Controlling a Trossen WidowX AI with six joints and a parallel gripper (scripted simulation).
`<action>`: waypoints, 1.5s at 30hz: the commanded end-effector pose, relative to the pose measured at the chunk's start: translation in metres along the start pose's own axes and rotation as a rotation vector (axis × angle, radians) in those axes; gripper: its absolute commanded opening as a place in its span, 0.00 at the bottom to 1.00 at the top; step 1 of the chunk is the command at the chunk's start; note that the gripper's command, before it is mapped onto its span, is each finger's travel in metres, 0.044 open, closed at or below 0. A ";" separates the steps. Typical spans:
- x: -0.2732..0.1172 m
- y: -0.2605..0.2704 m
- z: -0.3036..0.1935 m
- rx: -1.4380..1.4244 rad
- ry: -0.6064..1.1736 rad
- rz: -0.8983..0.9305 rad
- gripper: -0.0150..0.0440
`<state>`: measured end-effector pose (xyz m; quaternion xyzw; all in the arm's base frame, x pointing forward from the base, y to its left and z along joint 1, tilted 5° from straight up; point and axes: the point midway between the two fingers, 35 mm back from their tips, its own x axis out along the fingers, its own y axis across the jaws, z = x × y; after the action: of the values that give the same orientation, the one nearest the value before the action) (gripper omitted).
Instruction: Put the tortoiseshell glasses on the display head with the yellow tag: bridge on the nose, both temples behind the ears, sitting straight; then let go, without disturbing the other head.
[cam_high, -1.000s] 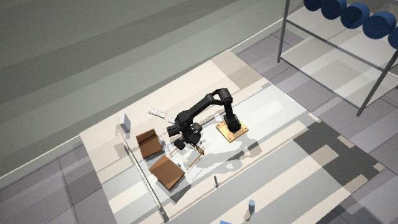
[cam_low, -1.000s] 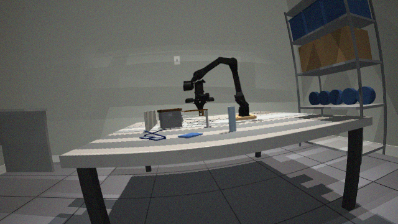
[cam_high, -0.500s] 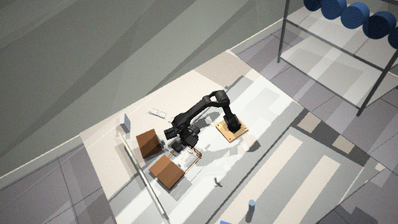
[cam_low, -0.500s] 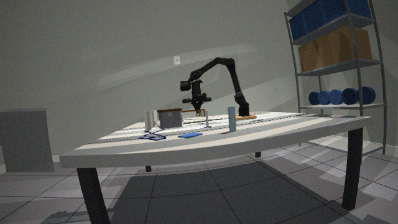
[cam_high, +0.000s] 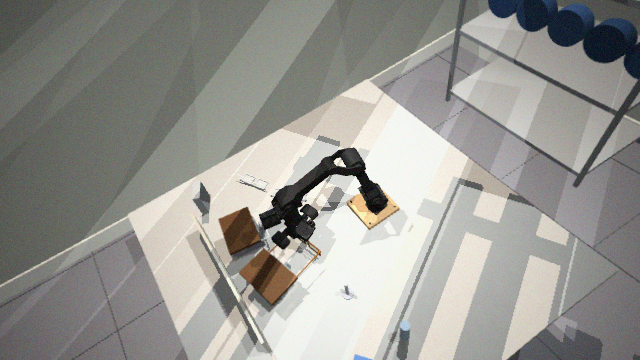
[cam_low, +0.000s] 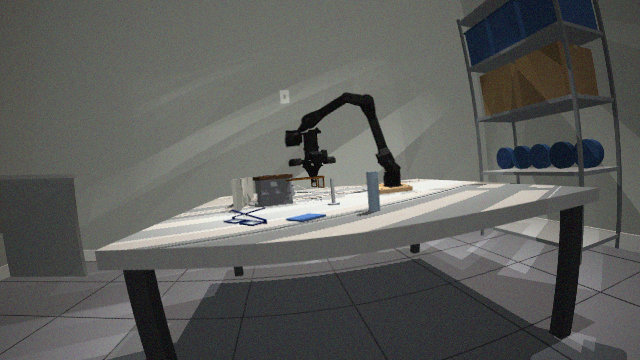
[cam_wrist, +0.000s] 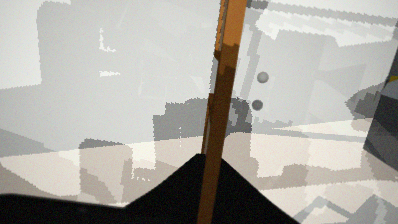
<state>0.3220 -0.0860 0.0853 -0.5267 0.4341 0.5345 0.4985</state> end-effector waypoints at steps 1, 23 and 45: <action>-0.001 -0.007 0.000 0.002 0.003 -0.002 0.25; -0.001 -0.036 0.000 0.002 0.003 -0.004 0.25; -0.001 -0.065 0.000 0.002 0.003 -0.007 0.25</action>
<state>0.3815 -0.0786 0.0896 -0.5282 0.4328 0.5334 0.4992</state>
